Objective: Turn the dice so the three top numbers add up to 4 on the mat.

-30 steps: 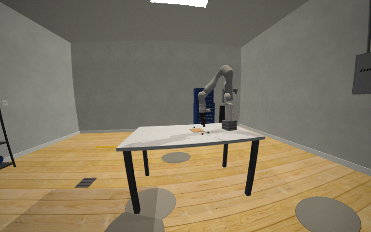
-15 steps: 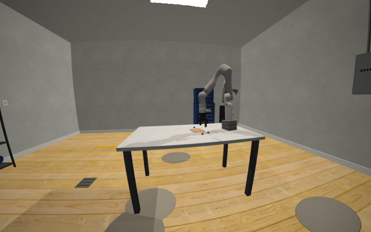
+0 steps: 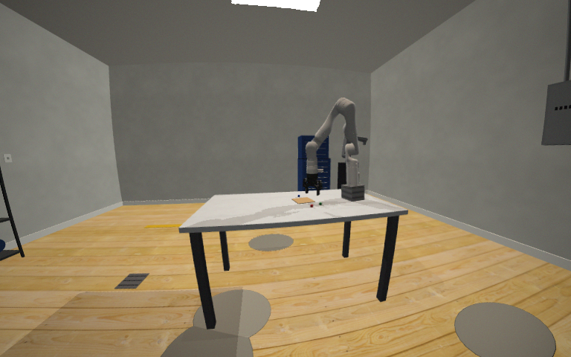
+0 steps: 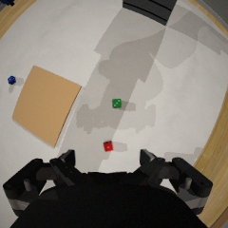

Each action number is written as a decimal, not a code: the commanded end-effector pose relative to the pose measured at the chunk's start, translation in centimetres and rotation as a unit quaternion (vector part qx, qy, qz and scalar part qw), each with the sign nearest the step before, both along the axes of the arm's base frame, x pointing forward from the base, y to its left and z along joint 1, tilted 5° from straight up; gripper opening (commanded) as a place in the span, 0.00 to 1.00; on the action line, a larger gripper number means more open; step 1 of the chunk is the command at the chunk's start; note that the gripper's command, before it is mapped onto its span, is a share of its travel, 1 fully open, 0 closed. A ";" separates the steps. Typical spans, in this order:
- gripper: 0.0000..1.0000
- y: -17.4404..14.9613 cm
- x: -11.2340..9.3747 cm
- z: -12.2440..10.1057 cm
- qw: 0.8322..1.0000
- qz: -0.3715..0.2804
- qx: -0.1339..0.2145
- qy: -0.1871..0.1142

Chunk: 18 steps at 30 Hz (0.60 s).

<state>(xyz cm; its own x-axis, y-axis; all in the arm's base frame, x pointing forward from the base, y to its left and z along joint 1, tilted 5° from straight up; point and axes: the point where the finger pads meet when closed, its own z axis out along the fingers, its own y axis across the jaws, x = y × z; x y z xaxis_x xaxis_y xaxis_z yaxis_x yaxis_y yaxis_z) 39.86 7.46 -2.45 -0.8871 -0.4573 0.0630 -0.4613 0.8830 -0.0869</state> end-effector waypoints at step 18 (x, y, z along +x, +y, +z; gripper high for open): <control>1.00 0.4 0.4 0.1 0.996 0.094 0.006 0.001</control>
<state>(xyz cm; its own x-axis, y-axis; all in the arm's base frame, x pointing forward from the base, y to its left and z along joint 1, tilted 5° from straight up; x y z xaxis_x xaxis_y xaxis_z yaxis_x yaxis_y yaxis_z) 40.19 7.80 -2.43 -0.7881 -0.6125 0.0615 -0.6155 0.7844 -0.0759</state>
